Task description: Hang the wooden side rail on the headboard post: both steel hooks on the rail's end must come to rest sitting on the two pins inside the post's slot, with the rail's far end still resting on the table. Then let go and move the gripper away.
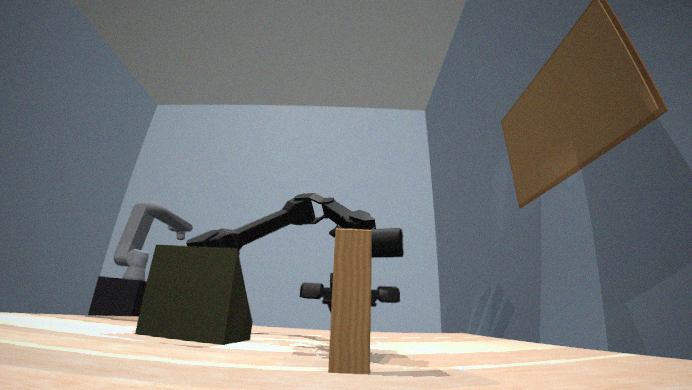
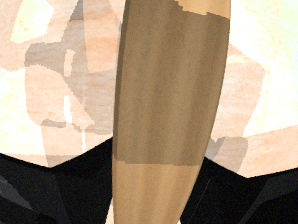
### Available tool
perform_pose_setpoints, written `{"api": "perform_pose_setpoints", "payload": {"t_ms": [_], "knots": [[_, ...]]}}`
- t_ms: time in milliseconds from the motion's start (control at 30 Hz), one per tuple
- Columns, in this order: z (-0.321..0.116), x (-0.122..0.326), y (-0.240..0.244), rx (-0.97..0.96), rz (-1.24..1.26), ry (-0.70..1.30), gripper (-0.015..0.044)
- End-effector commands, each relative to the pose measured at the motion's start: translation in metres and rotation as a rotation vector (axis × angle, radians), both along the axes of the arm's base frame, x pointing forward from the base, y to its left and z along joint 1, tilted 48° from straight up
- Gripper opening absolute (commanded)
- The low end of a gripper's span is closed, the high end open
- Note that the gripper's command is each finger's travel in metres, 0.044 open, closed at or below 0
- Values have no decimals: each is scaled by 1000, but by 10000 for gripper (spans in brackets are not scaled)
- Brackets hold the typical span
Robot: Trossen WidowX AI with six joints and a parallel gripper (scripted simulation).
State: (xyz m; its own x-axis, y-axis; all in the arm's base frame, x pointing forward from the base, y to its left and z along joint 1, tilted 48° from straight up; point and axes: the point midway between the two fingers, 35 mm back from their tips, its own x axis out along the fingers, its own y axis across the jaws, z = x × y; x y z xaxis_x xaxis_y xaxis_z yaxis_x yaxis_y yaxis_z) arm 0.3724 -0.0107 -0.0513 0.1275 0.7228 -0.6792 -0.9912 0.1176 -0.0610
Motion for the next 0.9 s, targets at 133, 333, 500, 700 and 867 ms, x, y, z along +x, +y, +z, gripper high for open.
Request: {"api": "perform_pose_setpoints", "payload": {"t_ms": [133,333,500,700,867], "knots": [[4,0,-5,0,-8,-7,0],[4,0,-6,0,-8,-7,0],[5,0,-6,0,-8,-7,0],[6,0,-7,0,-8,-7,0],[6,0,-8,0,-8,-7,0]]}}
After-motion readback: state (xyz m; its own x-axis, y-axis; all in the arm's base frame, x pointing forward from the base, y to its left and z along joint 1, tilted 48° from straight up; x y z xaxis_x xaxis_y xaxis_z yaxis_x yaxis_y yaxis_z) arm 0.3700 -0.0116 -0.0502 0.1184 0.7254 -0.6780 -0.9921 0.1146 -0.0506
